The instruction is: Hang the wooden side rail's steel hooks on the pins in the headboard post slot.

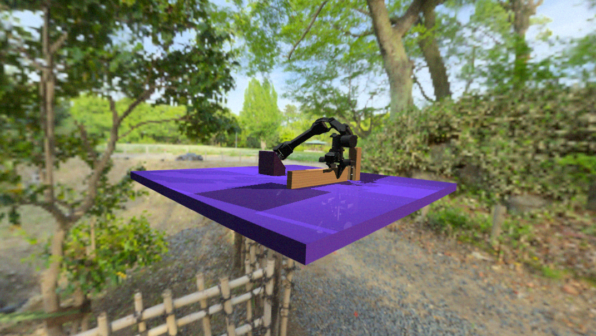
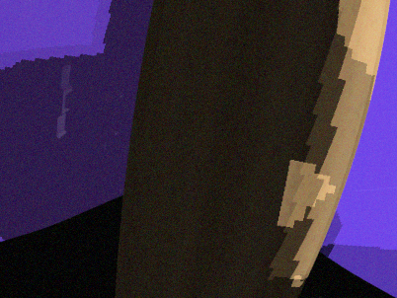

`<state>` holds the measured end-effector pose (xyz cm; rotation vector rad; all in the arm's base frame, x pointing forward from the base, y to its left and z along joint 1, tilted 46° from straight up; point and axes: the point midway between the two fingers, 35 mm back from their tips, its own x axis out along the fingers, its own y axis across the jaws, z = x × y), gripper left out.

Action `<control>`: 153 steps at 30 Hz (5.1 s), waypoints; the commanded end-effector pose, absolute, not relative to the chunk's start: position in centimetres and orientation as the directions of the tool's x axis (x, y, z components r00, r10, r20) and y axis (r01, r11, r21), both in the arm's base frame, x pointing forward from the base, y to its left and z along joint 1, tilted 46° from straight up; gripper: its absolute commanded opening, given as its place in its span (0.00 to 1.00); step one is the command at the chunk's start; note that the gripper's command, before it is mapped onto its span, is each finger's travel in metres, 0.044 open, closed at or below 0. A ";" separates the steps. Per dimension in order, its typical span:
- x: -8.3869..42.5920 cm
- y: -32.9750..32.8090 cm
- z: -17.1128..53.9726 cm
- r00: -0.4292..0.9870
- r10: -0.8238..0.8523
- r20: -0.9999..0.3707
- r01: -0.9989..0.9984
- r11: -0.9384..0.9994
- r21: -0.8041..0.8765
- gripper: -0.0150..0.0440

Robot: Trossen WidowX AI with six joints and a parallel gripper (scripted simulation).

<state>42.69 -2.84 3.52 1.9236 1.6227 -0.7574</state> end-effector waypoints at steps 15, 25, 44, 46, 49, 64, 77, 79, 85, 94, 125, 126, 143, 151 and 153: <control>42.8 -3.6 4.0 0.145 0.701 -0.699 0.986 -0.164 0.040 0.25; 42.8 -3.7 4.1 0.145 0.700 -0.699 0.986 -0.164 0.040 0.25; 42.7 -3.9 4.3 0.145 0.700 -0.699 0.986 -0.164 0.040 0.25; 42.7 -3.9 4.4 0.145 0.700 -0.699 0.986 -0.164 0.040 0.25; 42.7 -4.0 4.4 0.145 0.700 -0.699 0.986 -0.164 0.040 0.25; 42.7 -4.2 4.6 0.145 0.700 -0.699 0.986 -0.164 0.040 0.25; 42.6 -4.3 4.7 0.145 0.700 -0.699 0.986 -0.164 0.040 0.25; 42.6 -4.3 4.7 0.145 0.700 -0.699 0.986 -0.164 0.040 0.25; 42.6 -4.4 4.8 0.145 0.700 -0.699 0.986 -0.164 0.040 0.25; 42.6 -4.5 4.9 0.145 0.700 -0.699 0.986 -0.164 0.040 0.25; 42.5 -4.9 5.3 0.144 0.700 -0.699 0.986 -0.164 0.040 0.25; 42.5 -4.9 5.3 0.144 0.700 -0.699 0.986 -0.164 0.040 0.25; 42.5 -5.1 5.5 0.144 0.700 -0.700 0.986 -0.164 0.040 0.25; 42.6 -5.0 5.5 0.144 0.700 -0.699 0.986 -0.164 0.040 0.25; 42.6 -4.9 5.5 0.144 0.700 -0.699 0.986 -0.164 0.040 0.25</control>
